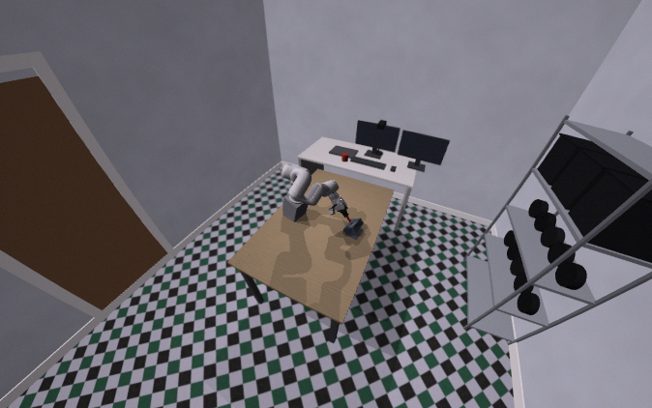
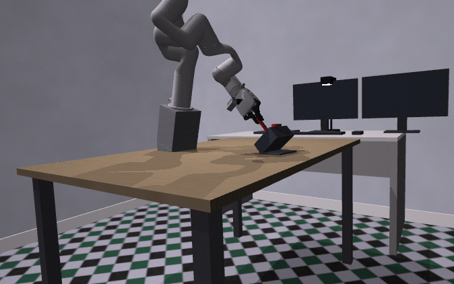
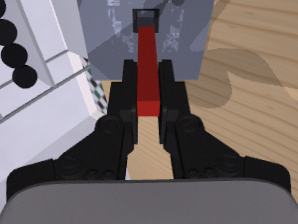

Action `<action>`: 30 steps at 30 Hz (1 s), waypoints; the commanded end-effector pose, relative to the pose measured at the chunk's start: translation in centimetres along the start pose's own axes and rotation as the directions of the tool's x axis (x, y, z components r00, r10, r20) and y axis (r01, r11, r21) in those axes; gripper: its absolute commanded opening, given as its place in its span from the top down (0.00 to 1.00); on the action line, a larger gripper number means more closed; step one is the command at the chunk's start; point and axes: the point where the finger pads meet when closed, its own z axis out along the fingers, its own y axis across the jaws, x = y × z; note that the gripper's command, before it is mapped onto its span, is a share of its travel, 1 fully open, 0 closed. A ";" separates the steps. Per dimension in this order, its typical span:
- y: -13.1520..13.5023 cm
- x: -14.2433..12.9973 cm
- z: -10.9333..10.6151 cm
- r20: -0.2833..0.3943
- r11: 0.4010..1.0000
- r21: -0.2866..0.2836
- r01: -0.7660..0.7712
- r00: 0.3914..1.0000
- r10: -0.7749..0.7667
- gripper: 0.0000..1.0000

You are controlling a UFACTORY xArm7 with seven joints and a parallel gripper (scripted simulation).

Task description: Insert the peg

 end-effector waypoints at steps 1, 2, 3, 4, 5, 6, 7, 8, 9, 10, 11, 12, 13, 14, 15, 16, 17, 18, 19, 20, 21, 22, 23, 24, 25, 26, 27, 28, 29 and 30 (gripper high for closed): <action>-0.1 -0.1 0.6 0.001 1.000 0.002 0.000 1.000 0.000 1.00; -0.1 -0.1 0.7 0.001 1.000 0.002 0.000 1.000 0.000 1.00; -0.1 -0.1 0.7 0.001 1.000 0.002 0.000 1.000 0.000 1.00; -0.1 -0.1 0.7 0.001 1.000 0.002 0.000 1.000 0.000 1.00; -0.1 -0.1 0.8 0.001 1.000 0.002 0.000 1.000 0.000 1.00; -0.1 -0.1 0.9 0.001 1.000 0.002 0.000 1.000 0.000 1.00; -0.1 -0.1 1.1 0.001 1.000 0.002 0.000 1.000 0.000 1.00; -0.1 -0.1 1.2 0.001 1.000 0.002 0.000 1.000 0.000 1.00; -0.1 -0.1 1.3 0.001 1.000 0.002 0.000 1.000 0.000 1.00; -0.1 -0.1 1.4 0.001 1.000 0.002 0.000 1.000 0.000 1.00; -0.1 -0.1 1.5 0.001 1.000 0.002 0.000 1.000 0.000 1.00; -0.1 -0.1 1.6 0.001 1.000 0.002 0.000 1.000 0.000 1.00; -0.1 -0.1 1.7 0.001 1.000 0.002 0.000 1.000 0.000 1.00; -0.1 -0.1 1.7 0.001 1.000 0.002 0.000 1.000 0.000 1.00; -0.1 -0.1 1.8 0.001 1.000 0.002 0.000 1.000 0.000 1.00; -0.1 -0.1 1.8 0.001 1.000 0.002 0.000 1.000 0.000 1.00; -0.1 -0.1 1.9 0.001 1.000 0.002 0.000 1.000 0.000 1.00; -0.1 -0.1 2.0 0.001 1.000 0.002 0.000 1.000 0.000 1.00; -0.1 -0.1 2.1 0.001 1.000 0.002 0.000 1.000 0.000 1.00; -0.1 -0.1 2.1 0.001 1.000 0.002 0.000 1.000 0.000 1.00; -0.1 -0.1 2.1 0.001 1.000 0.002 0.000 1.000 0.000 1.00; -0.1 -0.1 2.2 0.001 1.000 0.002 0.000 1.000 0.000 1.00; -0.1 -0.1 2.3 0.001 1.000 0.002 0.000 1.000 0.000 1.00; -0.1 -0.1 2.4 0.001 1.000 0.002 0.000 1.000 0.000 1.00; -0.1 -0.1 2.5 0.001 1.000 0.002 0.000 1.000 0.000 1.00; -0.1 -0.1 2.6 0.001 1.000 0.002 0.000 1.000 0.000 1.00; -0.1 -0.1 2.8 0.001 1.000 0.002 0.000 1.000 0.000 1.00; -0.1 -0.1 2.9 0.001 1.000 0.002 0.000 1.000 0.000 1.00; -0.1 -0.1 3.0 0.001 1.000 0.002 0.000 1.000 0.000 1.00; -0.1 -0.1 3.1 0.001 1.000 0.002 0.000 1.000 0.000 1.00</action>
